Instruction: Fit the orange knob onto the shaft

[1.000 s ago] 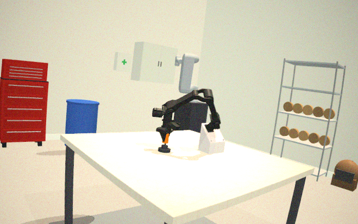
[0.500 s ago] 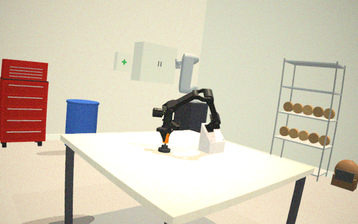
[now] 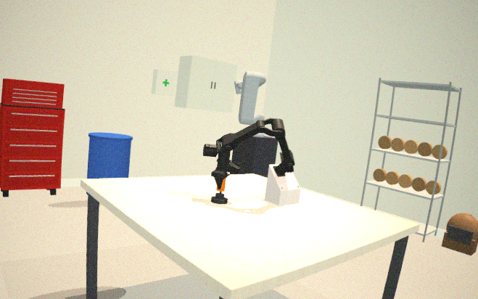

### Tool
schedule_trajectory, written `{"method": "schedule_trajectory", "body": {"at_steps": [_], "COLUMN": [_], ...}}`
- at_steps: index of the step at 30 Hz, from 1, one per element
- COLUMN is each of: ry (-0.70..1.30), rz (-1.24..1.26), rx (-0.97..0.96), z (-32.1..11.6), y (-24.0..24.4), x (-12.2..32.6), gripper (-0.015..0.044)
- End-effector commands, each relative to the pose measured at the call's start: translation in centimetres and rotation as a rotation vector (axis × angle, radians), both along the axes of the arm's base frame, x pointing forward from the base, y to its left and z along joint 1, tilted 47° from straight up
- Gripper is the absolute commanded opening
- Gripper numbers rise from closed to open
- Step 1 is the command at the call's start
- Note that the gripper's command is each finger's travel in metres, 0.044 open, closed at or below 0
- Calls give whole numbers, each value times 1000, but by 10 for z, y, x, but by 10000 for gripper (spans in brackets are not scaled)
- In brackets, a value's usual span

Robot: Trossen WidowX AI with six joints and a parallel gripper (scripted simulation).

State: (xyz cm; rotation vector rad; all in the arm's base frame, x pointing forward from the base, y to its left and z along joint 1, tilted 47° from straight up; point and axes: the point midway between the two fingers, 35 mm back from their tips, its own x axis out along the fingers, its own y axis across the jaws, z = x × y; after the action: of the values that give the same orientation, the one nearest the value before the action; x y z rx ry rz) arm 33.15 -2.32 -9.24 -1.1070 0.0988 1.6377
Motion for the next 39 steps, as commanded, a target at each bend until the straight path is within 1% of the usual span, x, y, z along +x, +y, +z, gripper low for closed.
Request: {"method": "schedule_trajectory", "body": {"at_steps": [1, 18, 26, 39], "ry": [-12, -12, -163, -163], "rz": [6, 6, 151, 151], "rx": [0, 0, -9, -9], "z": [-1, 3, 1, 0], "y": [1, -2, -2, 1], "x": [0, -2, 1, 1], "gripper": [0, 0, 0, 0]}}
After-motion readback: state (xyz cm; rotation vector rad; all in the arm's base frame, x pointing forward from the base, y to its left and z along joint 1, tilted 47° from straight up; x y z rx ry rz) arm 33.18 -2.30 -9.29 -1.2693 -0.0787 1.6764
